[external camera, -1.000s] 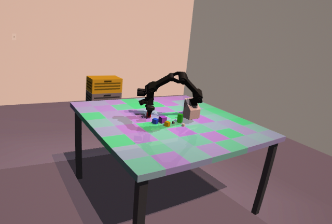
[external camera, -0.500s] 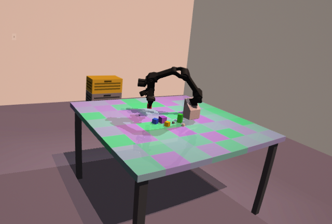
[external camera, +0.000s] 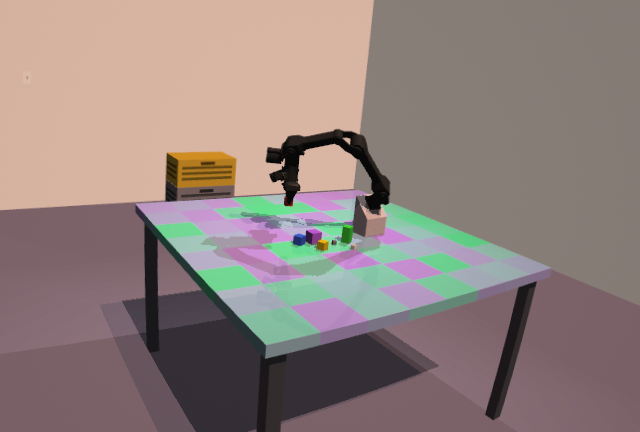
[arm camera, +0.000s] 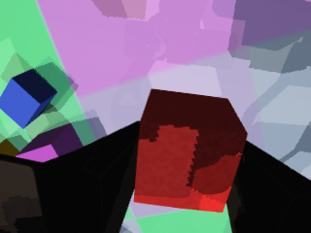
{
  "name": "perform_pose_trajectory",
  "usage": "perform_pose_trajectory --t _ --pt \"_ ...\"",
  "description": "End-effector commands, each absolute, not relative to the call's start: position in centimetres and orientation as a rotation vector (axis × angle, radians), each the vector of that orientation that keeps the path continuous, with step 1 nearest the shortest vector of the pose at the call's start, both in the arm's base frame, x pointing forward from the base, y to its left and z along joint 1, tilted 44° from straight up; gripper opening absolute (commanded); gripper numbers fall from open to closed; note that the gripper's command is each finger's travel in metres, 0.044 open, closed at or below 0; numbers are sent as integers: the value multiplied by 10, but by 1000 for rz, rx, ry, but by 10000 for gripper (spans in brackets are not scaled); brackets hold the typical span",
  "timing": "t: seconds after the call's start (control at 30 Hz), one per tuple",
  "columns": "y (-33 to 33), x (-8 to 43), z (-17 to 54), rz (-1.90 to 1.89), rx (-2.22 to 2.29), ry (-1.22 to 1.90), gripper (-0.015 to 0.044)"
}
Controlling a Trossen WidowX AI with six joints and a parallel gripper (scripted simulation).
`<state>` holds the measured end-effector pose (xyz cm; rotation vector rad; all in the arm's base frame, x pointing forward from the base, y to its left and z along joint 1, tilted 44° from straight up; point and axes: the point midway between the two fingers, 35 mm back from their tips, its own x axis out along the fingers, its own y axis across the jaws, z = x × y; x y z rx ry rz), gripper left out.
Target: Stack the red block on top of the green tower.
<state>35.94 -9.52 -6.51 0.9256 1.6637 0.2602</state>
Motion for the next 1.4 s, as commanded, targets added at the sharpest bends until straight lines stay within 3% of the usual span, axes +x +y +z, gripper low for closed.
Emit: perform_pose_trajectory --t 0.0,1.37 --pt "-92 356 -55 263 919 1664 0" --pt "0 246 54 259 929 1670 0"
